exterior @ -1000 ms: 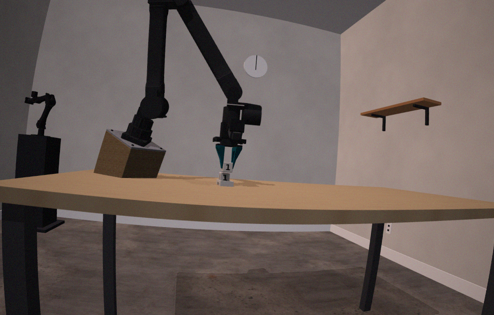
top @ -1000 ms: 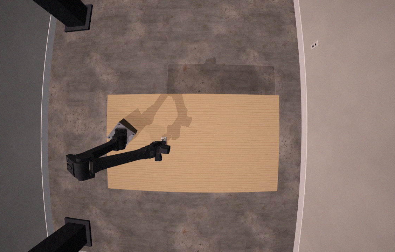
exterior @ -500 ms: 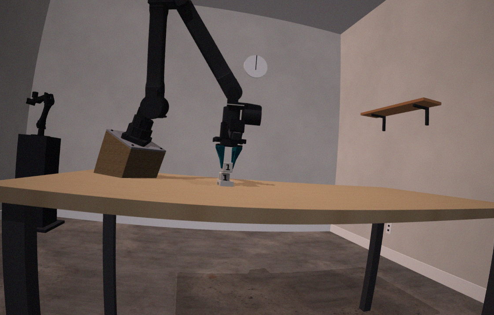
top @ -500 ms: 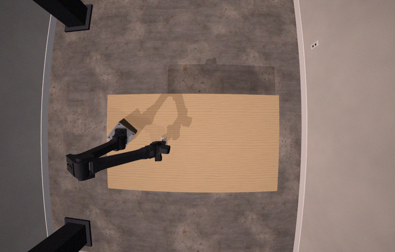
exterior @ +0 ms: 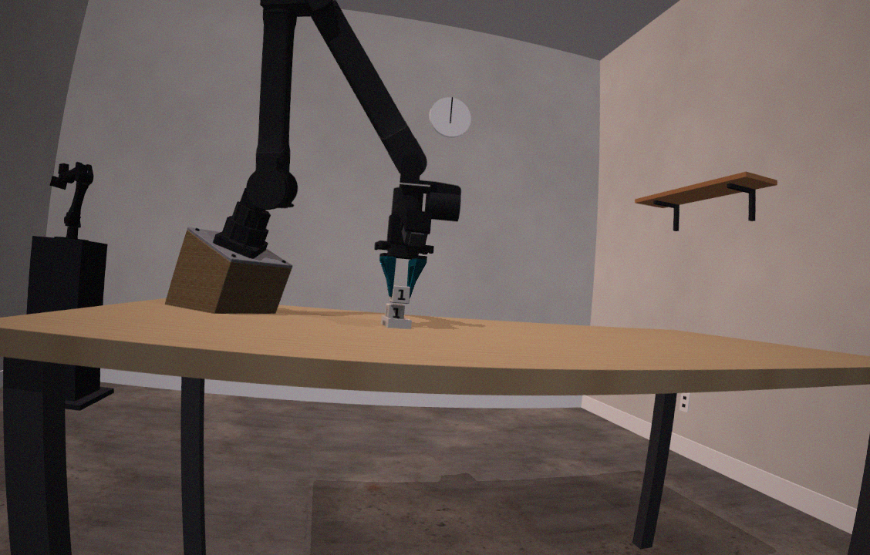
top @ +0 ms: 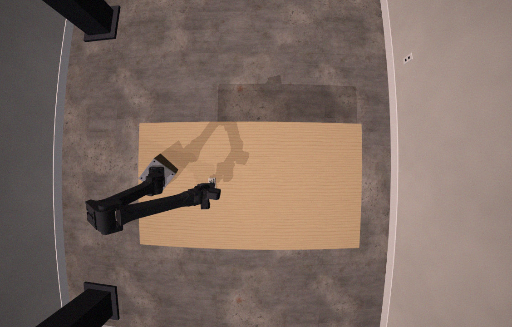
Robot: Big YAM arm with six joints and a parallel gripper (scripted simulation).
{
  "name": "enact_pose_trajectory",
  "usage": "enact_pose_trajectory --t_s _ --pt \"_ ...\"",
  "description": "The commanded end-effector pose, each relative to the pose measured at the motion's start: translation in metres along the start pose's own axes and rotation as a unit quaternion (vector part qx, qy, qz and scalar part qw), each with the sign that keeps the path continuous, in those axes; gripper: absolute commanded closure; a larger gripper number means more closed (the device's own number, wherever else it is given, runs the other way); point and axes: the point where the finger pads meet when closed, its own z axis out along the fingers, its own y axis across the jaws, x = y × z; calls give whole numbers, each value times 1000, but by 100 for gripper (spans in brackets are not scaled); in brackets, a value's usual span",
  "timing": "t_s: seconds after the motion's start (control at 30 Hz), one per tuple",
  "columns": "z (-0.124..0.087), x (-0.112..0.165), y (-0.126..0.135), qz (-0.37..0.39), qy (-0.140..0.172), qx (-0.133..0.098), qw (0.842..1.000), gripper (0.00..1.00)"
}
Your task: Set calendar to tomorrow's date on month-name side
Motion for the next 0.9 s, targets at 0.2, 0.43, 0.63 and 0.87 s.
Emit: enact_pose_trajectory --t_s 0.2,0.43,0.63,0.87 --pt "-5 -4 5 -2 -3 -11 1000 73" --pt "-3 -4 5 -2 -3 -11 1000 73" --pt "3 -3 3 -3 -2 -4 1000 73" --pt "5 -4 6 -2 -3 -6 1000 73"
